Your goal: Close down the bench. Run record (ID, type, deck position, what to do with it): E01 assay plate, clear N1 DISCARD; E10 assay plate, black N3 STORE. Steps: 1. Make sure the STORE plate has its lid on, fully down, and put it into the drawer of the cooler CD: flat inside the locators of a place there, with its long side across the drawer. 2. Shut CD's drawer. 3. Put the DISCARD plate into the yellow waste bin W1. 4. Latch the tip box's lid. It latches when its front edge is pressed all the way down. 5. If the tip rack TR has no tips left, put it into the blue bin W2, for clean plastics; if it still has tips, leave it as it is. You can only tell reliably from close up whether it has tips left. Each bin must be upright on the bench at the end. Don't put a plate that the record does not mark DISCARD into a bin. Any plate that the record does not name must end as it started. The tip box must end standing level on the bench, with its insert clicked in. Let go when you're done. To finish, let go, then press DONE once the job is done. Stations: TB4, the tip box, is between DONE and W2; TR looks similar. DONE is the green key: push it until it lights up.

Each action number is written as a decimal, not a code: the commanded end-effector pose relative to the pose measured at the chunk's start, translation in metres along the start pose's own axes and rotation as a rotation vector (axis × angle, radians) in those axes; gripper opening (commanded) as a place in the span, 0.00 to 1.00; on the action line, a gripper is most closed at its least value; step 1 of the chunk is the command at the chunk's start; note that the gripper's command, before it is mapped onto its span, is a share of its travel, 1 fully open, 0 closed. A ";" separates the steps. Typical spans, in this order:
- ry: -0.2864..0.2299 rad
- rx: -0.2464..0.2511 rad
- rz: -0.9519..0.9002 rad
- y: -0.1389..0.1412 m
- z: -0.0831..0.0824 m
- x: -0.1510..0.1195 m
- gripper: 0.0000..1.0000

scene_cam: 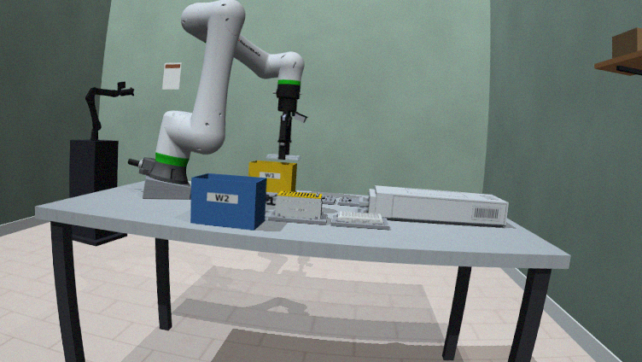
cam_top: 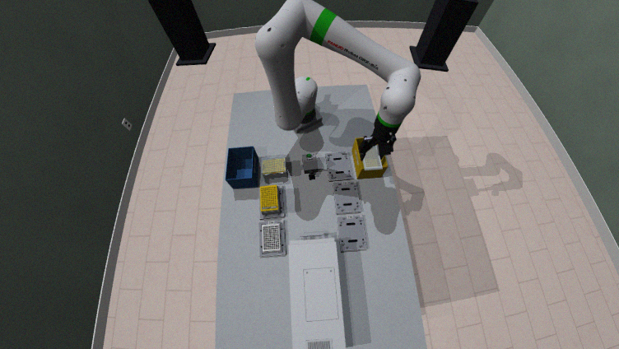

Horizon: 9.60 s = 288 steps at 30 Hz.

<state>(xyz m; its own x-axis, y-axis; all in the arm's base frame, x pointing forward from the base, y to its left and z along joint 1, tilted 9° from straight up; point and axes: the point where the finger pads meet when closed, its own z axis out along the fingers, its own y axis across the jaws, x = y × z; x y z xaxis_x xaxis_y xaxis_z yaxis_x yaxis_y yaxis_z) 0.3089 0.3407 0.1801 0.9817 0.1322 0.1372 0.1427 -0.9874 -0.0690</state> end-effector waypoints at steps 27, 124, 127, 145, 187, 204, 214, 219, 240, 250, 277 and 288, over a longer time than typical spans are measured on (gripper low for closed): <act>0.002 0.001 0.000 -0.017 -0.001 -0.042 0.10; 0.002 0.001 0.000 -0.017 0.035 -0.042 0.70; 0.002 0.001 0.000 -0.017 0.031 -0.042 0.70; 0.002 0.001 0.000 -0.017 0.010 -0.042 0.70; 0.002 0.001 -0.084 0.078 -0.014 -0.053 0.59; 0.002 0.000 -0.084 0.137 -0.022 -0.060 0.10; 0.002 0.000 -0.084 0.177 -0.027 -0.064 0.10; 0.002 0.000 -0.084 0.192 -0.029 -0.066 0.10; 0.002 0.000 -0.084 0.263 -0.039 -0.074 0.10; 0.002 0.000 -0.084 0.289 -0.042 -0.077 0.10; 0.002 0.000 -0.084 0.289 0.000 -0.077 0.10; 0.002 0.000 -0.084 0.289 0.024 -0.077 0.10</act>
<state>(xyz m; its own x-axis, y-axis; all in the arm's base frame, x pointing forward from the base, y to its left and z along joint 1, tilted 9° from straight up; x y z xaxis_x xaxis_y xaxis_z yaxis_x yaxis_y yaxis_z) 0.2770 0.0468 0.1268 0.9662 0.2145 0.1427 0.2244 -0.9728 -0.0572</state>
